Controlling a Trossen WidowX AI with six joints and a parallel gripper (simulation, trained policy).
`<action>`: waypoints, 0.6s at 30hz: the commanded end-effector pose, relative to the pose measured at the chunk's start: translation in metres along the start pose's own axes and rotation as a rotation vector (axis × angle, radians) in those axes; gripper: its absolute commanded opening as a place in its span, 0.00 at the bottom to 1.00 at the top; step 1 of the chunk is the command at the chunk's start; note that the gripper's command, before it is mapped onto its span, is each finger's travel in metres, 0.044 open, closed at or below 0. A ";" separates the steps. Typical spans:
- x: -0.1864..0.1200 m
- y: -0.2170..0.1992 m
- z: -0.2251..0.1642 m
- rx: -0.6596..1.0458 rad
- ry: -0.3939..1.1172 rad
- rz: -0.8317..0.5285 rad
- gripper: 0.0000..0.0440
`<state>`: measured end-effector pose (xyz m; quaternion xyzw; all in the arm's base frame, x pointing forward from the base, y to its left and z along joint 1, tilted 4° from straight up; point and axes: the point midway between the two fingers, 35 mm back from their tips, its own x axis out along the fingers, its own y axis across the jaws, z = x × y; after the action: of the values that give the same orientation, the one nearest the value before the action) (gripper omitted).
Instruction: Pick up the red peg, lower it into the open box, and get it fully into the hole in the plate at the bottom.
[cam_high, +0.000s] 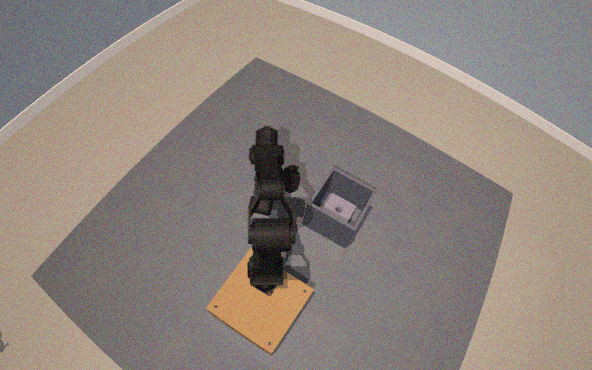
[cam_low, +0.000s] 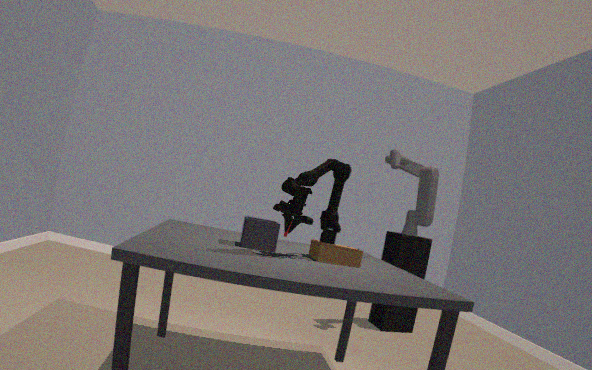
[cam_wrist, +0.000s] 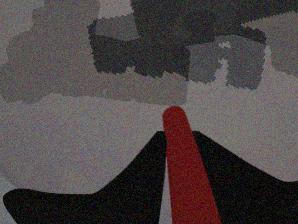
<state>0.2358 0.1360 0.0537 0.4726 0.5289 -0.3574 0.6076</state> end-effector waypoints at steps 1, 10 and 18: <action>-0.020 0.017 0.008 -0.005 -0.010 0.058 0.00; -0.053 0.034 0.037 -0.003 -0.052 0.100 0.00; -0.070 0.039 0.069 0.014 -0.101 0.099 0.00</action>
<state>0.2749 0.0902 0.1194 0.4849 0.4823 -0.3505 0.6398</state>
